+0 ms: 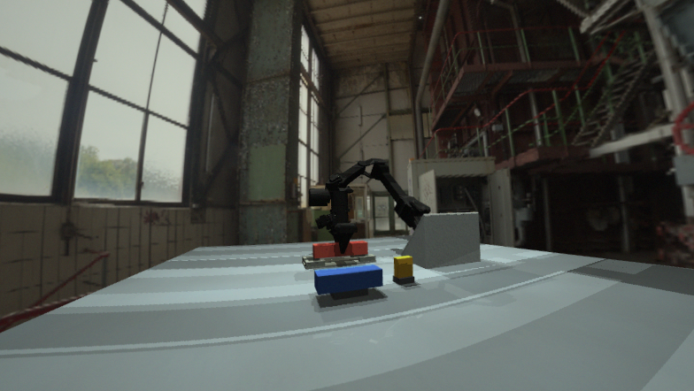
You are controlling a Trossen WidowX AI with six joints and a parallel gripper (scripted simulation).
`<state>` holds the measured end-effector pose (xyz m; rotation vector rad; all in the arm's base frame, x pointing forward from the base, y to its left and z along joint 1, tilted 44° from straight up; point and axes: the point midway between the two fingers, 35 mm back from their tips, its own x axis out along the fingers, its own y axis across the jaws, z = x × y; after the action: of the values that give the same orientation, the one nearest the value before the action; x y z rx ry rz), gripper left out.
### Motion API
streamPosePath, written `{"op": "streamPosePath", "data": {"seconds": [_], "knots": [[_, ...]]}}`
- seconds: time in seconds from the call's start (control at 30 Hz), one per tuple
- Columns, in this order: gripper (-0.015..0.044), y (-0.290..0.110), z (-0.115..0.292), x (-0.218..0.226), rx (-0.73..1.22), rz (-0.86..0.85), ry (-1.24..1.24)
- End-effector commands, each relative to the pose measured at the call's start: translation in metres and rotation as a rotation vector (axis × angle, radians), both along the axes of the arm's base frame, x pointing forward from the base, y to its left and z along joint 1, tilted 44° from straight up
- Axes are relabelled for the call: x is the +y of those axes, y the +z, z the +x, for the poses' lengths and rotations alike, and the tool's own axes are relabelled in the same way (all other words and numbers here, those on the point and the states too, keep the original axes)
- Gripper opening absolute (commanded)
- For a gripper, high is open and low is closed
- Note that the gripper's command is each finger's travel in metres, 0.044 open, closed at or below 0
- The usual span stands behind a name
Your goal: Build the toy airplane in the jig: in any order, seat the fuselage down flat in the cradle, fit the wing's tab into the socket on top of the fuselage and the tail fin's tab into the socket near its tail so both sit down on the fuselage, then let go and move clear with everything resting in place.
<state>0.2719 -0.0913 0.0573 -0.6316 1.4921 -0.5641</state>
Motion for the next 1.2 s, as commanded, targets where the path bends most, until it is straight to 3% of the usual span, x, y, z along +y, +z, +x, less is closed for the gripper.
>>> {"op": "streamPosePath", "data": {"seconds": [0.0, 0.17, 0.33, 0.83, 1.17], "knots": [[0.0195, -0.001, 0.0, -0.001, 0.001, -0.006, 0.007], [0.0161, -0.001, 0.0, -0.001, 0.0, 0.0, 0.0], [0.003, -0.001, 0.0, -0.001, 0.0, 0.0, 0.0], [0.0424, -0.001, 0.0, -0.001, 0.0, 0.0, 0.0], [0.044, 0.014, 0.004, 0.016, -0.009, 0.005, 0.003]]}}
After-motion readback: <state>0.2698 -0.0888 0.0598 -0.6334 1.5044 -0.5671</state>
